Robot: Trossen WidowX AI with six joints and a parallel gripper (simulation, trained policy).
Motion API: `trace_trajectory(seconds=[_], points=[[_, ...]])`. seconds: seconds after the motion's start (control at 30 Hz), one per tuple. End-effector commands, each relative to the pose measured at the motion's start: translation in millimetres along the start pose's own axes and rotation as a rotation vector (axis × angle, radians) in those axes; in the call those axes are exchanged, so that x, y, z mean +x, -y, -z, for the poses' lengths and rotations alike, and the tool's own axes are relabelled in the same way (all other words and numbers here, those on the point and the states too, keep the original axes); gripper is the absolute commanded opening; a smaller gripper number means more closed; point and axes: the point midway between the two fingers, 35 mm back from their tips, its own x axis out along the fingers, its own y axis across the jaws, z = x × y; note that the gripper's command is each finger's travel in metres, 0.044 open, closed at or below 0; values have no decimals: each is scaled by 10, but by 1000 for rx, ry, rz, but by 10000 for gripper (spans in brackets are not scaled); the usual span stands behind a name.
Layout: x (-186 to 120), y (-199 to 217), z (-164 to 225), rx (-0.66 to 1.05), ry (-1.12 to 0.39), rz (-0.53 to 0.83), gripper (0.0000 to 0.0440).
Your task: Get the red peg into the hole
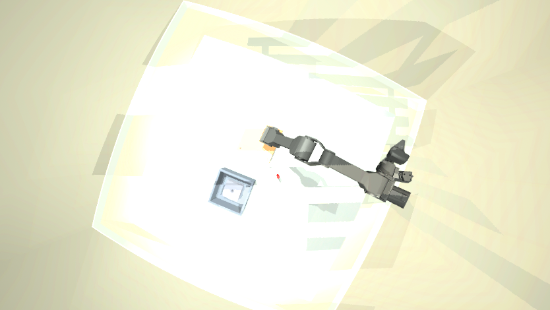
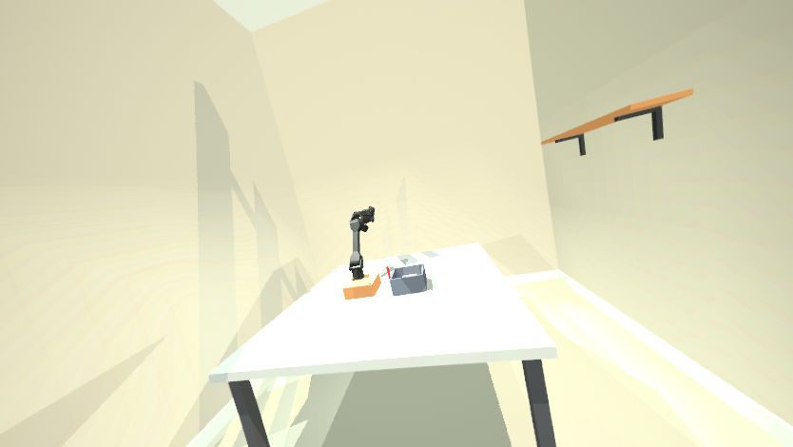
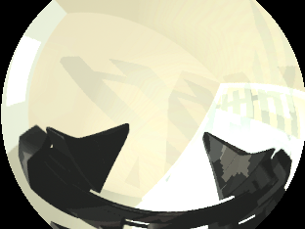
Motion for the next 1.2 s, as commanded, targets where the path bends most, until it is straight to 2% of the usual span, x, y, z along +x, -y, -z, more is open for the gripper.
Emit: trace_trajectory(seconds=[0.0, 0.6, 1.17], points=[[-200, 180, -22, 106, 54, 93, 440], [-1261, 751, 50, 538, 349, 442, 440], [-2300, 1090, 564, 967, 660, 707, 440]])
